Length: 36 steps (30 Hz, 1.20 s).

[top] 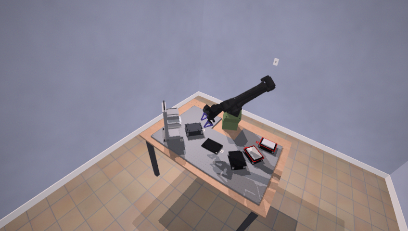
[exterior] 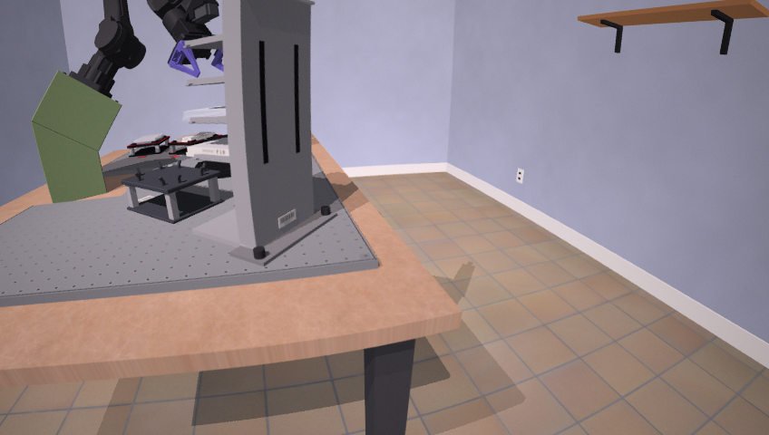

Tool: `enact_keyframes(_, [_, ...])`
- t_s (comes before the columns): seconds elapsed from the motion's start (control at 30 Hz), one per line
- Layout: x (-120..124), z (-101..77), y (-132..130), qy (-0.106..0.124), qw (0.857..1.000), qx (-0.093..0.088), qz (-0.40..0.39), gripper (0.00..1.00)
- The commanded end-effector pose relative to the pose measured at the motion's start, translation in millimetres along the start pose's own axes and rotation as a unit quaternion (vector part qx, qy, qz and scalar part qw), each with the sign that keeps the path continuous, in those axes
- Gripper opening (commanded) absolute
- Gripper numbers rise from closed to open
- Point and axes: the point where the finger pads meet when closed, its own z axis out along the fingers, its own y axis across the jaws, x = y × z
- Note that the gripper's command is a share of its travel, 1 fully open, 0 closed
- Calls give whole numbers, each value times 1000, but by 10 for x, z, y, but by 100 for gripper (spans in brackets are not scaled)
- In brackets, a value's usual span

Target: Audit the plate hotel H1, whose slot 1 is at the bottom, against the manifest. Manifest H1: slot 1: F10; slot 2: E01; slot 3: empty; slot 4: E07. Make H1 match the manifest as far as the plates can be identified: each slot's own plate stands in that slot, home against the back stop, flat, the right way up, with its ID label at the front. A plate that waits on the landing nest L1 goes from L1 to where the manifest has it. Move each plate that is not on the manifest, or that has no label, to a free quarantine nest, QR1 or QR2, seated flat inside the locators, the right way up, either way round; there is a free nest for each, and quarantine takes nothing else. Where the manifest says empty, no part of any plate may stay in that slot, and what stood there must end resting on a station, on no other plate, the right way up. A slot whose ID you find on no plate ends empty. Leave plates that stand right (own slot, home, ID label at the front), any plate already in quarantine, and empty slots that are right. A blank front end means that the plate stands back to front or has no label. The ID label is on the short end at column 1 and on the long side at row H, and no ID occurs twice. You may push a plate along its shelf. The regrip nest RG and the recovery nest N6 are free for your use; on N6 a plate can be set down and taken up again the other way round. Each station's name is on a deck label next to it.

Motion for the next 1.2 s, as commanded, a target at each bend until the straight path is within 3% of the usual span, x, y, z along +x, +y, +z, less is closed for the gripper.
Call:
enact_keyframes(0.0, [-97,11,-78,-14,1000,5,-12,100])
enact_keyframes(0.07, [-195,14,-56,-21,1000,0,-14,100])
enact_keyframes(0.13, [-110,21,-179,-14,1000,5,-12,100])
enact_keyframes(0.6, [-160,59,-583,-14,1000,6,-13,100])
enact_keyframes(0.93, [-445,117,-852,-31,999,1,-26,100])
enact_keyframes(1.17, [-466,137,-1036,-30,999,2,-27,100])
